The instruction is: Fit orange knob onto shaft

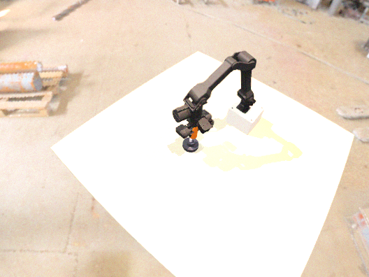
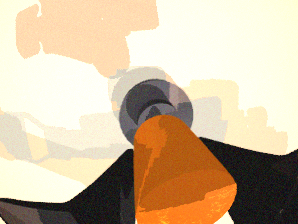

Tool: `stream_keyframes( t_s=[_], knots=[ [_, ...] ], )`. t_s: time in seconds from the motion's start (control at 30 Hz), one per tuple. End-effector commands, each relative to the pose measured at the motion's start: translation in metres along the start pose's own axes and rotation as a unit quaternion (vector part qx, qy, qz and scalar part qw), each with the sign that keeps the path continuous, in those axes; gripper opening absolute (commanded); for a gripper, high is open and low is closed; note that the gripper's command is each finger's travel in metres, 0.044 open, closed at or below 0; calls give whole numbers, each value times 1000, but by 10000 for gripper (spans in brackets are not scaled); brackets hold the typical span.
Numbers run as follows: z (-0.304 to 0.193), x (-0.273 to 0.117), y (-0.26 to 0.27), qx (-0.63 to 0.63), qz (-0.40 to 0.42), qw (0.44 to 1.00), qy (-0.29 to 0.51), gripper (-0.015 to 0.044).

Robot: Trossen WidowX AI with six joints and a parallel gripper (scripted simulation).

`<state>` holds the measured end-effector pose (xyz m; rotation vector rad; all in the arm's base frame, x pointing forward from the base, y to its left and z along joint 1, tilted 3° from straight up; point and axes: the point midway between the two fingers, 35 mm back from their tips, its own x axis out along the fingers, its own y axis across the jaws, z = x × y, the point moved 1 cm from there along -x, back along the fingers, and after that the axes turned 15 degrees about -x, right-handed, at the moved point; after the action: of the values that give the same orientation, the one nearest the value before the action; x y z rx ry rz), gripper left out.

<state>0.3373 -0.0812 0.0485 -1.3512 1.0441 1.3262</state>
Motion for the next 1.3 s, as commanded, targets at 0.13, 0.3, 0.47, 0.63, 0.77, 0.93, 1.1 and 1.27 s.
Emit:
stream_keyframes(
  t_s=[0.13, 0.3, 0.47, 0.63, 0.77, 0.93, 1.1, 1.27],
  knots=[
    [-5, 7, -3, -2, -5, 1000, 1, 0],
    [-5, 25, -3, 0, -5, 1000, 1, 0],
    [-5, 22, -3, 0, -5, 1000, 1, 0],
    [-5, 20, -4, -1, -5, 1000, 1, 0],
    [-5, 19, -5, -1, -5, 1000, 1, 0],
    [-6, 19, -7, -1, -5, 1000, 1, 0],
    [-7, 23, -7, -1, -5, 1000, 1, 0],
    [-7, 25, -7, -1, -5, 1000, 1, 0]
  ],
)
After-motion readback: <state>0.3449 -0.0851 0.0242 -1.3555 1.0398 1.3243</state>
